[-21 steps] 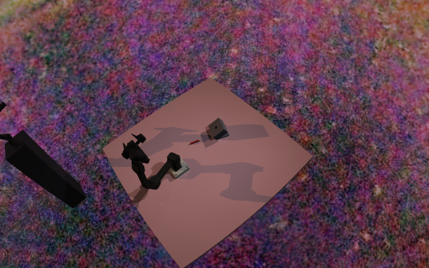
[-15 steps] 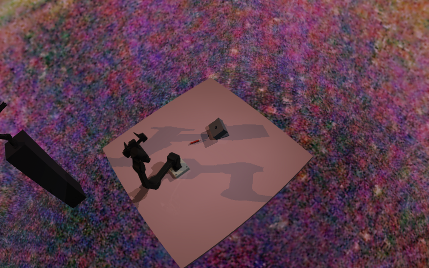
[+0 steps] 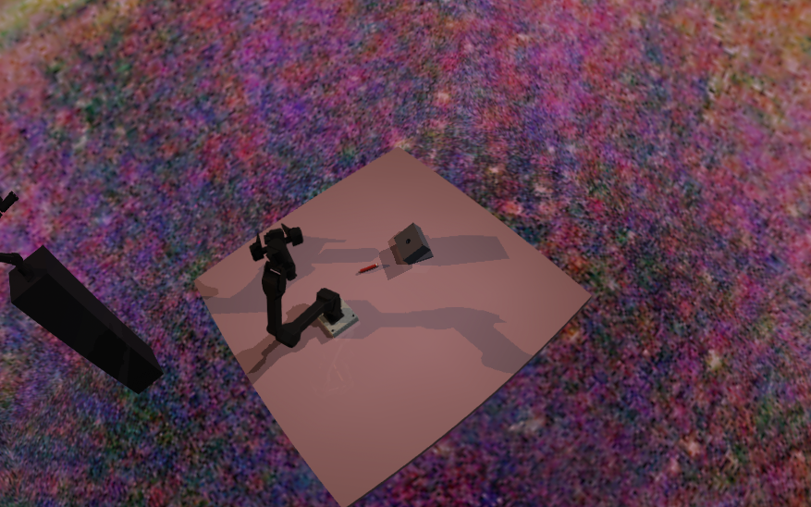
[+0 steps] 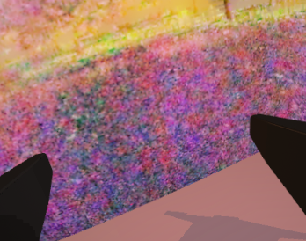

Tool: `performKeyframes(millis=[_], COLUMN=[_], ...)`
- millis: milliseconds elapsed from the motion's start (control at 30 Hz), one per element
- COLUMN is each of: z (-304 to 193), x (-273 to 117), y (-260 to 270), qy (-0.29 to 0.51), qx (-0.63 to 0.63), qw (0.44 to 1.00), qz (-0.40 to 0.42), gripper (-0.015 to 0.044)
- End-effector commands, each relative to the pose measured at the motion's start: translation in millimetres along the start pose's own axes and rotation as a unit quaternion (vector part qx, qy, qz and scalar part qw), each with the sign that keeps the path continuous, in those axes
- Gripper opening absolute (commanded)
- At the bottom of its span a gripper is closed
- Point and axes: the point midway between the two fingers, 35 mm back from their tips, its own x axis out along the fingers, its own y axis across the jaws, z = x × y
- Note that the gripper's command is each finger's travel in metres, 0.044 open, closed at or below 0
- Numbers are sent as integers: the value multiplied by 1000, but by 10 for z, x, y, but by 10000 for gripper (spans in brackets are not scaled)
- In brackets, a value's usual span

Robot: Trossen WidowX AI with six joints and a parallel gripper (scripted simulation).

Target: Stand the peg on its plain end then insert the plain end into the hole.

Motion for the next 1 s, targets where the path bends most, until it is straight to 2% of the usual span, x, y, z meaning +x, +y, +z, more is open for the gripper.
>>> performKeyframes(millis=[0, 500, 967], z=[7, -228, -824], x=[159, 666, 875], y=[-330, -1494, -2499], qy=[21, 103, 193], qx=[45, 162, 312], qw=[998, 971, 888], qz=[-29, -141, -277], gripper=[440, 440, 440])
